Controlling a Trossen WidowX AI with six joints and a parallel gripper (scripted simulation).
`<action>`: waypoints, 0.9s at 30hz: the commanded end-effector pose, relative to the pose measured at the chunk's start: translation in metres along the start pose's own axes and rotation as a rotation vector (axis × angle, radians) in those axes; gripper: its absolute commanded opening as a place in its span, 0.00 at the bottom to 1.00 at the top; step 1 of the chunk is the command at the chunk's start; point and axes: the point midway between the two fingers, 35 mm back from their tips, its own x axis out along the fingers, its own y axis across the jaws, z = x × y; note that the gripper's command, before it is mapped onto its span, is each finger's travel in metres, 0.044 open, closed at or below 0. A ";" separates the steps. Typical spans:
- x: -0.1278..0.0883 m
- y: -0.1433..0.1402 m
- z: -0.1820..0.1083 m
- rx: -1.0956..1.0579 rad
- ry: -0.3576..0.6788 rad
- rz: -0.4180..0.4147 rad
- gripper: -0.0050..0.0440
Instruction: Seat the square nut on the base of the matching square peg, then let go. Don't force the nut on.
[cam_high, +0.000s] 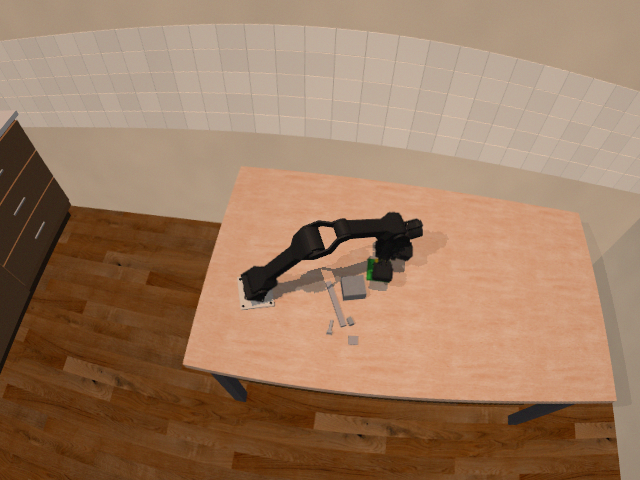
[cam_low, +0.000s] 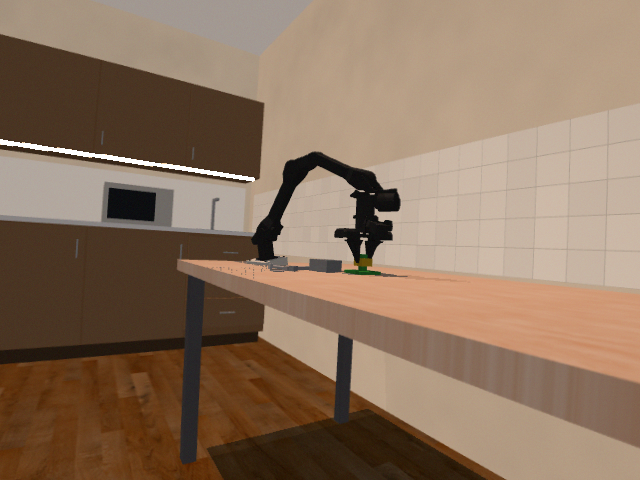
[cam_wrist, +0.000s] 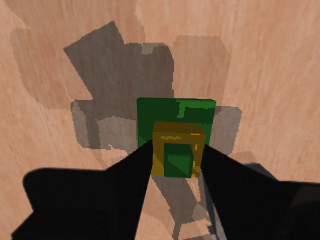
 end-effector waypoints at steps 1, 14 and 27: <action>-0.009 0.000 0.004 0.000 -0.027 0.012 0.00; -0.005 0.000 0.004 0.000 -0.027 0.012 0.00; -0.002 0.000 0.004 0.000 -0.027 0.012 0.00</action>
